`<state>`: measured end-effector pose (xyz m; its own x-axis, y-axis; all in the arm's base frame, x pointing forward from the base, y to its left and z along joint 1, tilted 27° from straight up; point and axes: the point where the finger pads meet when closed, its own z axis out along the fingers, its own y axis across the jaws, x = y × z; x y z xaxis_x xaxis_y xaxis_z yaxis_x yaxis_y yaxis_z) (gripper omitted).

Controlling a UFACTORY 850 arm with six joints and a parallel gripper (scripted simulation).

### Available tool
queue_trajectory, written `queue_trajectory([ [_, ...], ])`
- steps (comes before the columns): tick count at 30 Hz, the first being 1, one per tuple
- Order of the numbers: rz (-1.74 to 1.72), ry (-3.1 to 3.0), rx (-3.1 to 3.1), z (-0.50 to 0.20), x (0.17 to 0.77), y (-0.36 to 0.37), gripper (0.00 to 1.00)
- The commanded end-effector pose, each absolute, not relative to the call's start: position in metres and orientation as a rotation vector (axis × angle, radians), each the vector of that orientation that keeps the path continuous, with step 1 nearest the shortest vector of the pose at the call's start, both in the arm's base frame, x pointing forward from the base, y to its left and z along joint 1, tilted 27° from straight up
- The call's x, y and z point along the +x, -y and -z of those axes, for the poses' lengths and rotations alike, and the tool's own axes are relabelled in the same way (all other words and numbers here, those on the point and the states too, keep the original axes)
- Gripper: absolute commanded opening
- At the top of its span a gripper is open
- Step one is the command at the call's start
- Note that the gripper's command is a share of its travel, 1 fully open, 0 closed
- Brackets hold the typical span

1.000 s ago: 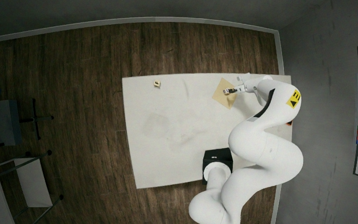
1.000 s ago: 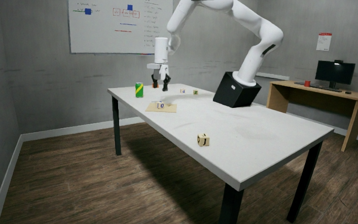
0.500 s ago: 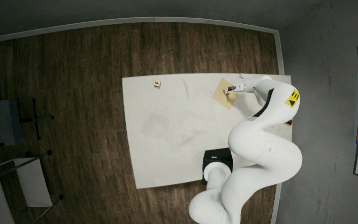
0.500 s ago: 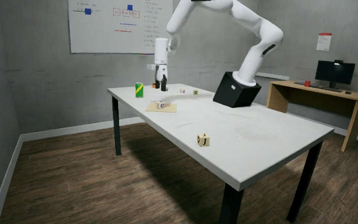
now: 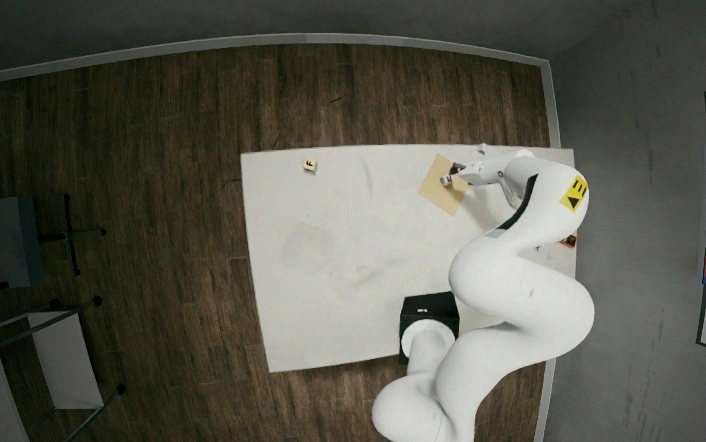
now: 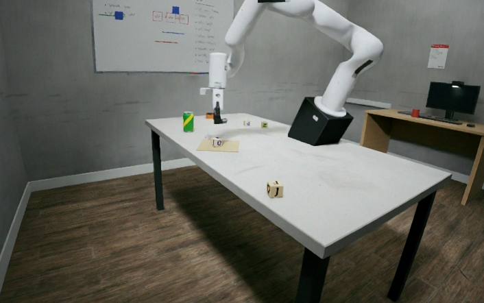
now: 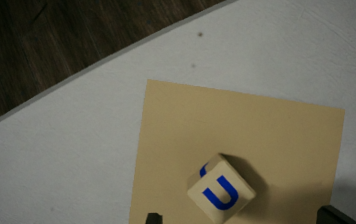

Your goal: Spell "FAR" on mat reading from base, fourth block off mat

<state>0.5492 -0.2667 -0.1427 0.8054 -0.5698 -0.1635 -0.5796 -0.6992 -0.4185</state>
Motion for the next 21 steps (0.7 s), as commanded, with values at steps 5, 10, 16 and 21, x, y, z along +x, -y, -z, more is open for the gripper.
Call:
queue_trajectory([
  [5,-0.114,-1.133,-2.434,0.1443,0.5505,0.2665,1.0],
  [10,-0.155,-1.291,-2.359,0.1458,0.5507,0.2658,1.0],
  [16,-0.195,-1.444,-2.276,0.1473,0.5509,0.2651,1.0],
  [21,-0.234,-1.593,-2.182,0.1489,0.5512,0.2644,1.0],
])
